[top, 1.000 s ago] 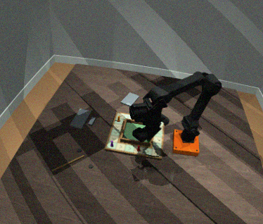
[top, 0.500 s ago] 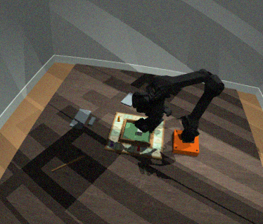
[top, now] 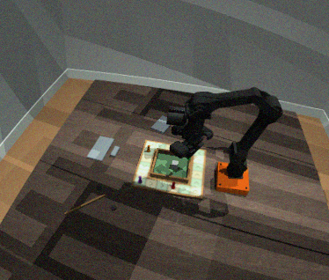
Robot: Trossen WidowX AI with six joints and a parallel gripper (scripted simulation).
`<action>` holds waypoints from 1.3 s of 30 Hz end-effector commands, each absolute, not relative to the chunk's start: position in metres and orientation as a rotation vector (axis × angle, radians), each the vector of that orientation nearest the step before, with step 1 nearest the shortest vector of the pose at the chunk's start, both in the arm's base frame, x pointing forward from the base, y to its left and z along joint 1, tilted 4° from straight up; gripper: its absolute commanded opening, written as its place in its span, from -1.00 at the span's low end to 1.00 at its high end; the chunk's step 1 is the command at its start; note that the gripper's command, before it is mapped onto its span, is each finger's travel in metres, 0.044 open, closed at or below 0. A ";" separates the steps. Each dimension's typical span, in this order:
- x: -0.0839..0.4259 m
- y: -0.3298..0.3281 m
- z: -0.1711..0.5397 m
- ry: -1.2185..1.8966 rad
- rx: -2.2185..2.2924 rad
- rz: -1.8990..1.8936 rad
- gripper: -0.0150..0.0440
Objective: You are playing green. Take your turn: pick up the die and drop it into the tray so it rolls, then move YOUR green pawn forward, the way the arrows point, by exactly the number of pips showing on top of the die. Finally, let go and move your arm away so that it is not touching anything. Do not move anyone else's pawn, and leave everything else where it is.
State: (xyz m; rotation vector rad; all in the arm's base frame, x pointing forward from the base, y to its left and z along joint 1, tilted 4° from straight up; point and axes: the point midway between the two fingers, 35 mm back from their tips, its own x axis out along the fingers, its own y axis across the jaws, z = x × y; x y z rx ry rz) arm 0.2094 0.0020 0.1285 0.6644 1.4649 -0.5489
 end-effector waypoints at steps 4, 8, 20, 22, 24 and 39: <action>0.203 -0.020 0.117 1.466 0.660 -0.548 -0.49; 0.197 -0.033 0.110 1.466 0.659 -0.549 -0.49; 0.175 -0.068 0.089 1.468 0.658 -0.551 -0.49; 0.171 -0.073 0.086 1.468 0.658 -0.551 -0.49; 0.166 -0.078 0.083 1.468 0.658 -0.551 -0.49; 0.149 -0.093 0.055 1.469 0.659 -0.550 -0.49</action>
